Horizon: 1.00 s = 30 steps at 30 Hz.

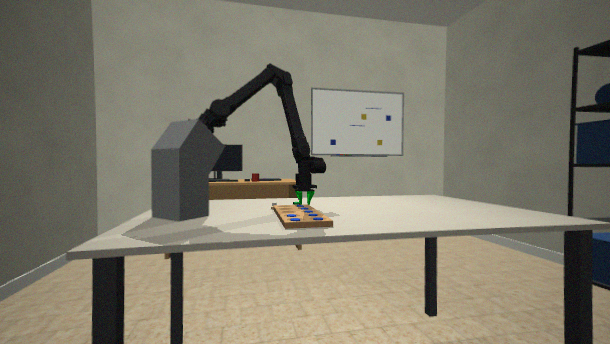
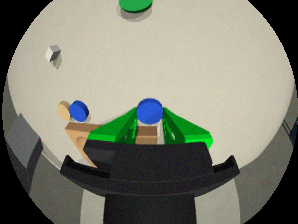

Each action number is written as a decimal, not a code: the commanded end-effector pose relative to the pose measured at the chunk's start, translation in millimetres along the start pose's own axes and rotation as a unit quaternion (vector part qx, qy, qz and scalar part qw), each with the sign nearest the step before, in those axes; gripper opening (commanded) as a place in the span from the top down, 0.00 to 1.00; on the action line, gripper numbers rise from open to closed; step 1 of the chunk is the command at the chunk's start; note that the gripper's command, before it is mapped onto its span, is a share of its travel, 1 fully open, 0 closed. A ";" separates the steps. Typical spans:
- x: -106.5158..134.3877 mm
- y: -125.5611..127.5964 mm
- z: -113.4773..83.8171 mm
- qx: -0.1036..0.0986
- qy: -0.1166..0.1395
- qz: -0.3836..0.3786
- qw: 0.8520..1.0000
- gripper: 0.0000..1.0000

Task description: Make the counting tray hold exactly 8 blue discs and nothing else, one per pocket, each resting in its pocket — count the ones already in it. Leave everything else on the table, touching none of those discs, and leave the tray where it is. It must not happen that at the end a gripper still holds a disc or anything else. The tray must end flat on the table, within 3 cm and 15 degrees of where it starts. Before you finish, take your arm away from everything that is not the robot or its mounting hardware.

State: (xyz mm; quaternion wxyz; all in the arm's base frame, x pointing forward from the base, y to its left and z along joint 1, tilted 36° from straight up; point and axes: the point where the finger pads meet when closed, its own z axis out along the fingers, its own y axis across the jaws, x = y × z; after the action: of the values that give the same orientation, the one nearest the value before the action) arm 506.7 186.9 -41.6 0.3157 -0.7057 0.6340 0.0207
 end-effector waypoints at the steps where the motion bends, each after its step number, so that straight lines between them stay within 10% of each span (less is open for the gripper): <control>1: -6.3 -0.2 10.1 -0.002 -0.004 -0.004 1.000 1.00; 12: -6.3 -0.2 10.1 -0.002 -0.004 -0.004 1.000 1.00; 25: 2.4 -3.8 -103.4 0.005 0.001 -0.001 1.000 1.00; 29: 0.9 -9.5 -112.1 0.010 0.000 -0.003 1.000 1.00; 30: -1.0 7.8 -96.3 -0.015 -0.002 -0.003 1.000 1.00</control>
State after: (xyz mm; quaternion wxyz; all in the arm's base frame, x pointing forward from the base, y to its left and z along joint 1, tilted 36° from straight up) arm 475.6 139.1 50.1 0.3281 -0.6997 0.6345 0.0115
